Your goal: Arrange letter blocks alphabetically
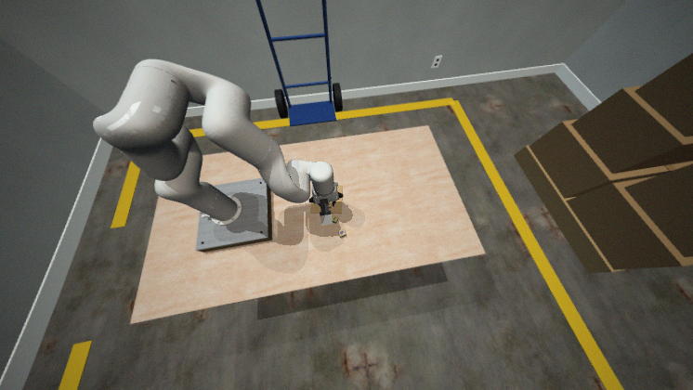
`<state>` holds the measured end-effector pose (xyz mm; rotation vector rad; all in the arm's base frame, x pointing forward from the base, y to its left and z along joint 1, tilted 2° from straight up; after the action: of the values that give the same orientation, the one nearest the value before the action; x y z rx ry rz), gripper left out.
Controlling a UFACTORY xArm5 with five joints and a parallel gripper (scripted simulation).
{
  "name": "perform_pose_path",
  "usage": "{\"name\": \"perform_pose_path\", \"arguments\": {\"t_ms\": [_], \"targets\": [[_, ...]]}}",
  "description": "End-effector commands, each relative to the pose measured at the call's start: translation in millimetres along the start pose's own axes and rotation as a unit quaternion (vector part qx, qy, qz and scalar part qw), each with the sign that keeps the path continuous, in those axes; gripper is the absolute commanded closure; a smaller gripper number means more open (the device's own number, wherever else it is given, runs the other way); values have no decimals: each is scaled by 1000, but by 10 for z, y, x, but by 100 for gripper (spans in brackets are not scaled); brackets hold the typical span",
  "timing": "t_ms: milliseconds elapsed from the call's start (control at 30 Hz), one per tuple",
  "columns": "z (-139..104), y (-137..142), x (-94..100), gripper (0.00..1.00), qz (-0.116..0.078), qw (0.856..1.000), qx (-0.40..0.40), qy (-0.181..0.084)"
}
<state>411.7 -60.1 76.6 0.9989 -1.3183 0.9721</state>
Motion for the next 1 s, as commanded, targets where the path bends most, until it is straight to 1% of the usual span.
{"name": "perform_pose_path", "arguments": {"t_ms": [0, 333, 967], "targets": [[-1, -12, -53, 52, 2, 1000, 0, 0], [0, -12, -126, 52, 2, 1000, 0, 0], [1, -12, -129, 52, 2, 1000, 0, 0]]}}
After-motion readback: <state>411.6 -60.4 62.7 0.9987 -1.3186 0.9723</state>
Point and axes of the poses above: the point where the finger pads meet when closed, its own x axis back along the fingers, its own y axis across the jaws, z = x × y, the point moved 10 cm from there along x, back along the fingers, and after that the axes turned 13 degrees about -x, right-handed, at the moved point
